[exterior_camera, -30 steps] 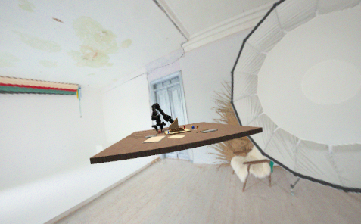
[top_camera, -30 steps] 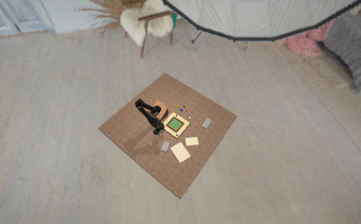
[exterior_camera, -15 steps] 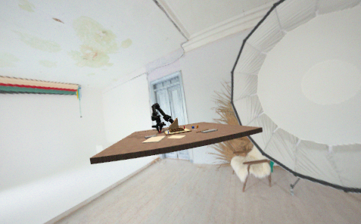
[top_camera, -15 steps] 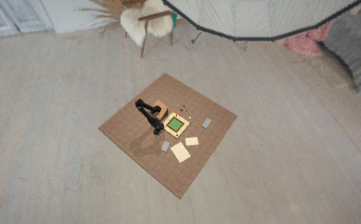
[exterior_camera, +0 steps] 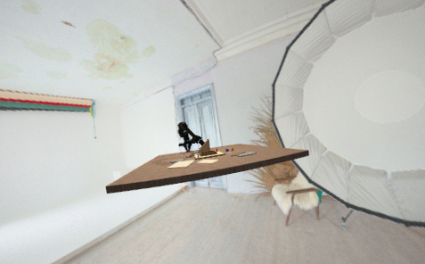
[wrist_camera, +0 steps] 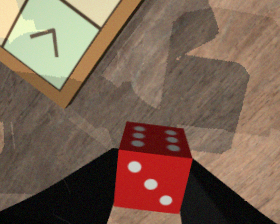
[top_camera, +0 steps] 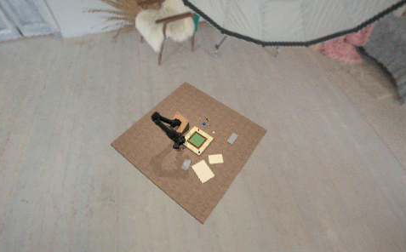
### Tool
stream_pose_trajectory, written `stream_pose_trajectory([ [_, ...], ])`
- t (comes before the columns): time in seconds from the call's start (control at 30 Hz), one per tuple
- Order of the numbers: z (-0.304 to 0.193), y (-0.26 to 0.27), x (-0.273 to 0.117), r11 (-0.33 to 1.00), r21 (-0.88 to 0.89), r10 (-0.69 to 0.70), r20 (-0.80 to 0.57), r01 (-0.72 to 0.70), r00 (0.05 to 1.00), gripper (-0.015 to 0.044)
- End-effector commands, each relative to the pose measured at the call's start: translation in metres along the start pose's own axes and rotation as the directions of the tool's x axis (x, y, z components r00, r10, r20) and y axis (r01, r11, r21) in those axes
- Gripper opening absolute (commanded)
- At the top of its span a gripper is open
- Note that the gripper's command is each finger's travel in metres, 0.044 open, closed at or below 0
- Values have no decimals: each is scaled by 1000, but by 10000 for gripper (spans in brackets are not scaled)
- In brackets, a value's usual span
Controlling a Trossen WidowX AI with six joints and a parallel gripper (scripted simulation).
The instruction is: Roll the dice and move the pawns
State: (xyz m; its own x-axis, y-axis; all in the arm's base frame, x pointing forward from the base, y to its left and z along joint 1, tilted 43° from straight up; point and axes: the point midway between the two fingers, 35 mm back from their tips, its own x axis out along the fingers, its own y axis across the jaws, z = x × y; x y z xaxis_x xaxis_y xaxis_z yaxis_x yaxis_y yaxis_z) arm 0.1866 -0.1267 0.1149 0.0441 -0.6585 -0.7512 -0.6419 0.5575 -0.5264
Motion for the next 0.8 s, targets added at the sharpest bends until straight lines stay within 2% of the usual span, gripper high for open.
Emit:
stream_pose_trajectory([
  [0.0, 0, 0, -18, 1000, 3, -7, 0, 7, 1000, 0],
  [0.4, -10, 5, -71, 1000, -1, -24, -12, 24, 1000, 0],
  [0.57, -8, 5, -73, 1000, -15, -25, -12, 25, 1000, 0],
  [0.77, 18, 7, -71, 990, -137, -18, -3, 17, 1000, 0],
])
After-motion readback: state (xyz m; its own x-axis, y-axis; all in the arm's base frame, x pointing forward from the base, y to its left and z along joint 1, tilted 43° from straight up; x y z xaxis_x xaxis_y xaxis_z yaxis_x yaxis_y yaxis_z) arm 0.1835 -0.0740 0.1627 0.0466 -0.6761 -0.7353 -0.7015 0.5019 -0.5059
